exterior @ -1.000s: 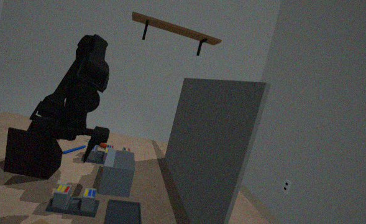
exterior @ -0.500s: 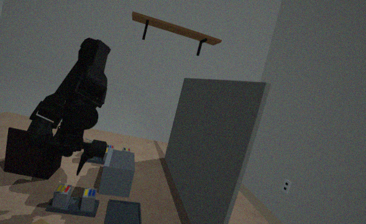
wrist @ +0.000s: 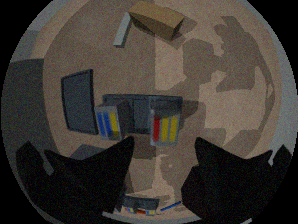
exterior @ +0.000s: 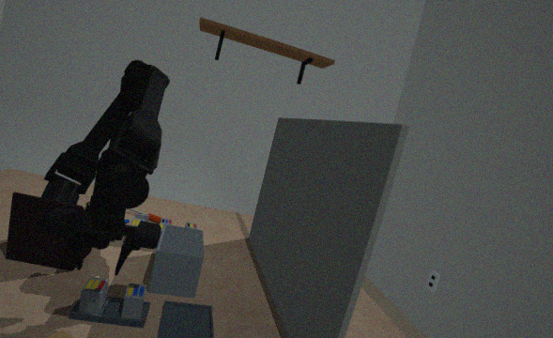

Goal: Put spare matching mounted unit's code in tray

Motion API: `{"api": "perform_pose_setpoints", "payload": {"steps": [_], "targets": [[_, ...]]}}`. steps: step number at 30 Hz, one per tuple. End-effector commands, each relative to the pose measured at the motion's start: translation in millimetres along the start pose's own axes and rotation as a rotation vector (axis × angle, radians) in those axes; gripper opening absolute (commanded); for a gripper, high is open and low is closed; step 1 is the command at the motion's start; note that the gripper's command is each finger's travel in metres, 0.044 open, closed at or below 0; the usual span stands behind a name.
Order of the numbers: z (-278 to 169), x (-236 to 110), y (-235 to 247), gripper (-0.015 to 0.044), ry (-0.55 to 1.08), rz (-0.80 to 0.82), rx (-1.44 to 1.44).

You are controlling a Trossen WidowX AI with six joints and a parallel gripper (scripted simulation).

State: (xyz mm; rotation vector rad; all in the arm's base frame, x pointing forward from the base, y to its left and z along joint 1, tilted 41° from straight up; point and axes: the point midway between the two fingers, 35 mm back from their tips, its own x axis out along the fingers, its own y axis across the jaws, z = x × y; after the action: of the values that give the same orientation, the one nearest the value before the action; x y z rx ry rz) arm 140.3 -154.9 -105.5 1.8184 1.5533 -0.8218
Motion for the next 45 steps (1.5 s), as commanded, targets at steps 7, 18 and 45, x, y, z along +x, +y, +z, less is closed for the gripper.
{"api": "perform_pose_setpoints", "payload": {"steps": [7,18,45], "targets": [[0.1,18.7,0.4,0.03,0.007,0.002,0.008],[-0.3,37.2,0.4,0.03,0.008,0.002,0.007],[-2.0,60.9,-1.2,0.0195,0.007,0.0,0.001]]}}
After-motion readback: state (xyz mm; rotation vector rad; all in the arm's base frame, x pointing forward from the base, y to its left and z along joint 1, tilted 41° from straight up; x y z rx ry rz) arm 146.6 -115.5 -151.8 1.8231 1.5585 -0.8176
